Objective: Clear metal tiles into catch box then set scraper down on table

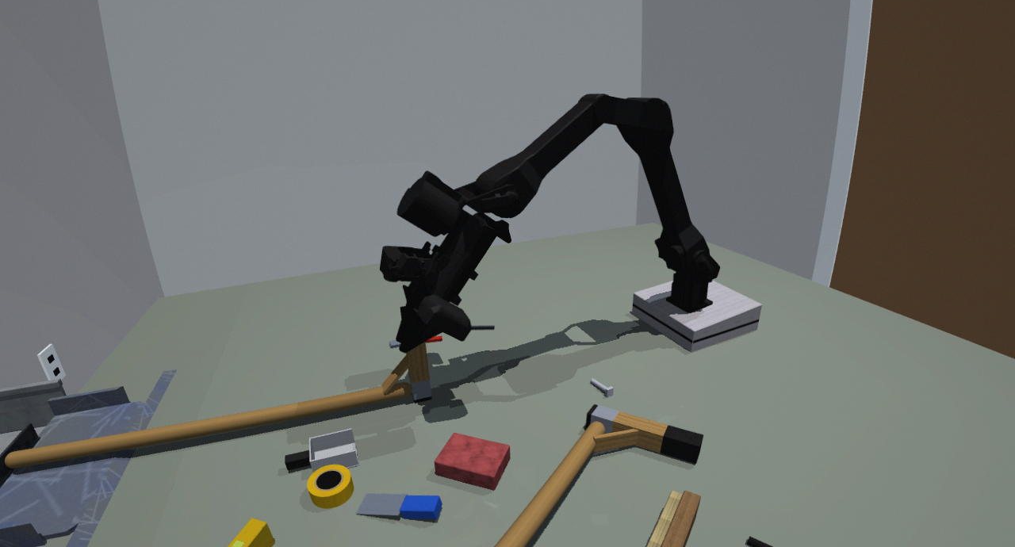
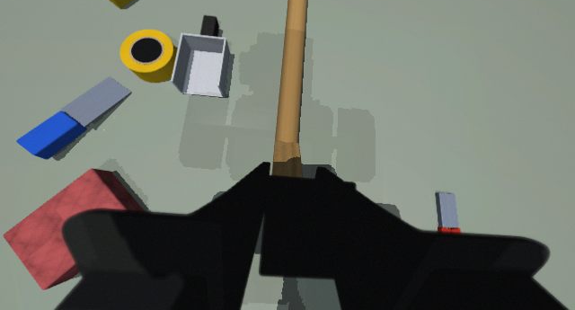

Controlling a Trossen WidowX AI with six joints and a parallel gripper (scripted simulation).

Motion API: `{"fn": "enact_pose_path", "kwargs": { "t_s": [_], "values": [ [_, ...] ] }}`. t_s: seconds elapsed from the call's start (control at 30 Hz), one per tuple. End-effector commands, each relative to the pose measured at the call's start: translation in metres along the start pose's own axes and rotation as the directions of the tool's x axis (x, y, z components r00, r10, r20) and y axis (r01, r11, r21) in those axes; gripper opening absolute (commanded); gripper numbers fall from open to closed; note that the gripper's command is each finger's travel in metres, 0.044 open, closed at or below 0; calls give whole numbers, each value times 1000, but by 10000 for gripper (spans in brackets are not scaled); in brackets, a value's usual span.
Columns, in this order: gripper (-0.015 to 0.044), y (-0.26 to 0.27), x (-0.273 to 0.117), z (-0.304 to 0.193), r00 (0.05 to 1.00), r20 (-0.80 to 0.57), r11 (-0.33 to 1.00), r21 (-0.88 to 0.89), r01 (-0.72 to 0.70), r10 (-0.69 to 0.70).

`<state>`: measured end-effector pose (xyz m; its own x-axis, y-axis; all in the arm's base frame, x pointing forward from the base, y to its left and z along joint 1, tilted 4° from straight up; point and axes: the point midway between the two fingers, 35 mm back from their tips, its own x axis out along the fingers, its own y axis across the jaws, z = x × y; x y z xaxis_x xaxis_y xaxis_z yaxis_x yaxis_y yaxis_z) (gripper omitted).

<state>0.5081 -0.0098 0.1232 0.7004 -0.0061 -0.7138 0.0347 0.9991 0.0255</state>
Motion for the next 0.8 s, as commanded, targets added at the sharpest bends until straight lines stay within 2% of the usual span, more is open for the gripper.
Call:
{"fn": "enact_pose_path", "kwargs": {
  "t_s": [0.0,0.77],
  "values": [
    [0,0,0,0,1000,2,1000,0,0,0],
    [0,0,-18,-10,1000,6,1000,1,1,-1]
  ]
}}
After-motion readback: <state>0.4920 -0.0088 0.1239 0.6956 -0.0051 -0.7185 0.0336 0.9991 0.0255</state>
